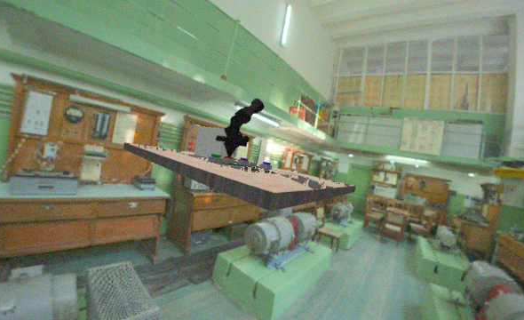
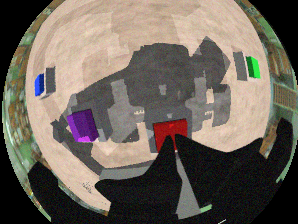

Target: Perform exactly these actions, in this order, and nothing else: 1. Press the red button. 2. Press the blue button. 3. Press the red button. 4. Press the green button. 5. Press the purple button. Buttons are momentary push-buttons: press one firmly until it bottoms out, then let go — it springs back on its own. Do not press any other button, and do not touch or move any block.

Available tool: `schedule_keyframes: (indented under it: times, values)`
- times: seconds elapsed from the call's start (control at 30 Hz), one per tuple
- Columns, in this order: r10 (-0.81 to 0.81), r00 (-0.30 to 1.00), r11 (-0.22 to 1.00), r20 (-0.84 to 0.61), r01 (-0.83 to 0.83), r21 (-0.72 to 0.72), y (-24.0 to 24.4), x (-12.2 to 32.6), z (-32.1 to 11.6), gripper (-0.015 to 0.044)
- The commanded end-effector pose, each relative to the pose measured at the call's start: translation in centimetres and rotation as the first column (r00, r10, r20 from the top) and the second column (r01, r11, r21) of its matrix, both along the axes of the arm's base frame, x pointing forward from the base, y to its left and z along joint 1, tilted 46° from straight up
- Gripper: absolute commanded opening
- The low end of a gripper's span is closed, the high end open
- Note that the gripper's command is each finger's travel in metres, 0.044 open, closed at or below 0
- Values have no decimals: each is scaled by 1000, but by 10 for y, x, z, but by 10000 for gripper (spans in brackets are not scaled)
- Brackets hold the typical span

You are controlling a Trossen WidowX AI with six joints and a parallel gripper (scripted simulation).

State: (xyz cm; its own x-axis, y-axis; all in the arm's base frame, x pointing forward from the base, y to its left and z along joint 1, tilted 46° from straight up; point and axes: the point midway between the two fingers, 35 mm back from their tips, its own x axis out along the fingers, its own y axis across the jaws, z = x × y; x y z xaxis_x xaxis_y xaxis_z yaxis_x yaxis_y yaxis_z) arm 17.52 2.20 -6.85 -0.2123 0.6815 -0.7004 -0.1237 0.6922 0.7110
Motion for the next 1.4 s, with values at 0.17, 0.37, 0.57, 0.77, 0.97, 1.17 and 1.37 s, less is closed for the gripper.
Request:
schedule_keyframes:
  times: [0.17, 0.37, 0.57, 0.77, 0.97, 1.17, 1.37]
  values:
    - [-4, 1000, 1000, -3, 4, 2, 1, 0, 0, 20]
    - [-3, 1000, 1000, -2, 3, 0, -15, 5, 15, 20]
    - [-4, 1000, 1000, -3, 4, 0, -24, 8, 24, 20]
    - [-4, 1000, 1000, -4, 4, -2, -65, 20, 66, 20]
    - [-9, 1000, 1000, -1, 9, -20, -54, 38, 77, 20]
    - [-20, 1000, 999, 11, 20, -39, 17, 92, 137, 20]
    - [-6, 1000, 1000, 1, 6, 8, 99, 102, 203, 20]
